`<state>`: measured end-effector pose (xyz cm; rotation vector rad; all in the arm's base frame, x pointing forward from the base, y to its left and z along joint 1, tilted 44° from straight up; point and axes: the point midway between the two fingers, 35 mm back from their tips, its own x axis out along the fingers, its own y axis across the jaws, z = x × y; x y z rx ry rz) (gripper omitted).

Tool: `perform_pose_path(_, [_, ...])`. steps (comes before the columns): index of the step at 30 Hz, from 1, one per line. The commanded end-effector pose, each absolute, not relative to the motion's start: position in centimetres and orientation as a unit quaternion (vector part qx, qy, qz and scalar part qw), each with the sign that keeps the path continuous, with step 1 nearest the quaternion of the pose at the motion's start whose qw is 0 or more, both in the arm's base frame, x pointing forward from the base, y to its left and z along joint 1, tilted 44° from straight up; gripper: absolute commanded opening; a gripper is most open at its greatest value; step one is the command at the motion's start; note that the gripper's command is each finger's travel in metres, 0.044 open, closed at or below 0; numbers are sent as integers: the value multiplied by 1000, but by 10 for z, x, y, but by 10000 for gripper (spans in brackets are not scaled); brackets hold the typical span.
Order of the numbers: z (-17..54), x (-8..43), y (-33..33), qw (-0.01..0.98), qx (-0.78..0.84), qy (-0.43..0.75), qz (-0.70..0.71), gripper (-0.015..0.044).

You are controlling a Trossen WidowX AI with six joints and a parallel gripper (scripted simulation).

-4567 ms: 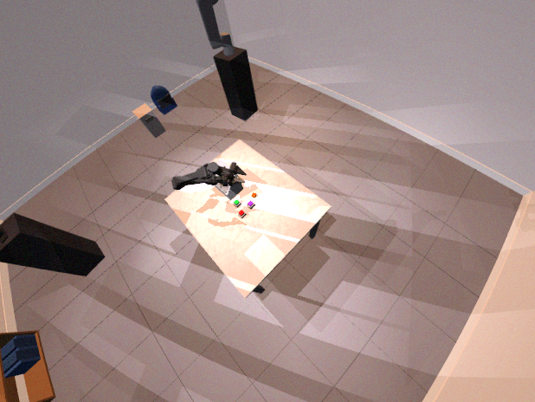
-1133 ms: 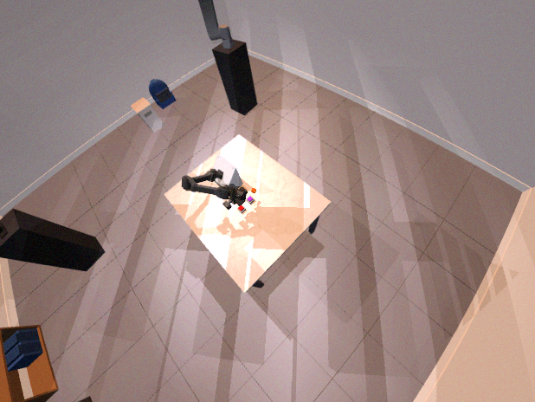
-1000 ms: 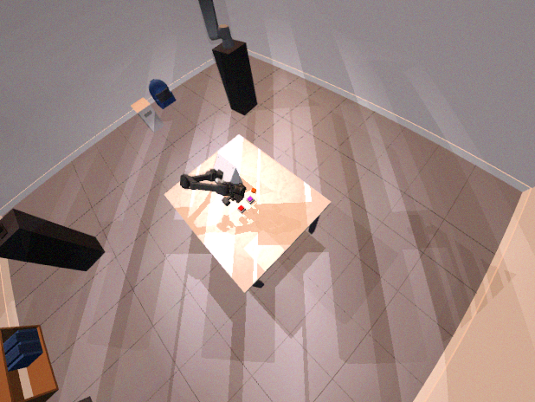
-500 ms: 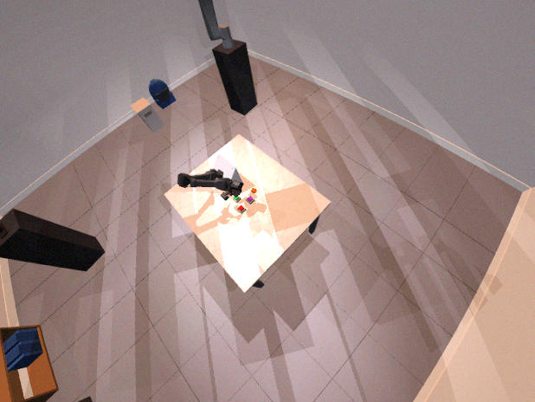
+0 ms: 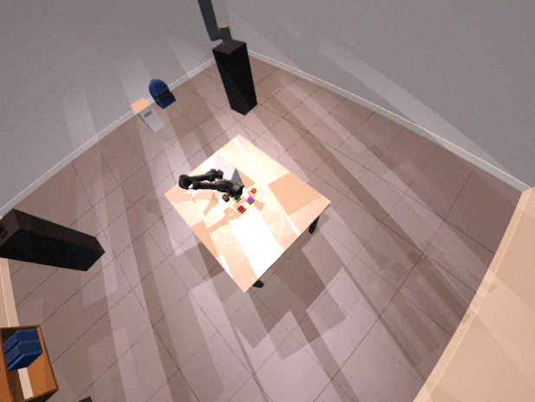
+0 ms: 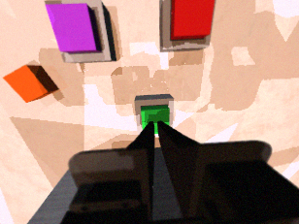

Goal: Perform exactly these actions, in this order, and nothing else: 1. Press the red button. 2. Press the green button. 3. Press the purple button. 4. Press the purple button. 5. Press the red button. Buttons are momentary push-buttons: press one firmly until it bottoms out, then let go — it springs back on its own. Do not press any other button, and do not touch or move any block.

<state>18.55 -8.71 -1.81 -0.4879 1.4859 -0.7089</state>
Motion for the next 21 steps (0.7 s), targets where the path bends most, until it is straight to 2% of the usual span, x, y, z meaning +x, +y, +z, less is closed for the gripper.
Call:
perform_pose_path(1, [-23,182,-93,649,-220,658,-313,20])
perform_pose_path(21, [-31,181,-101,648,-221,658,-313,20])
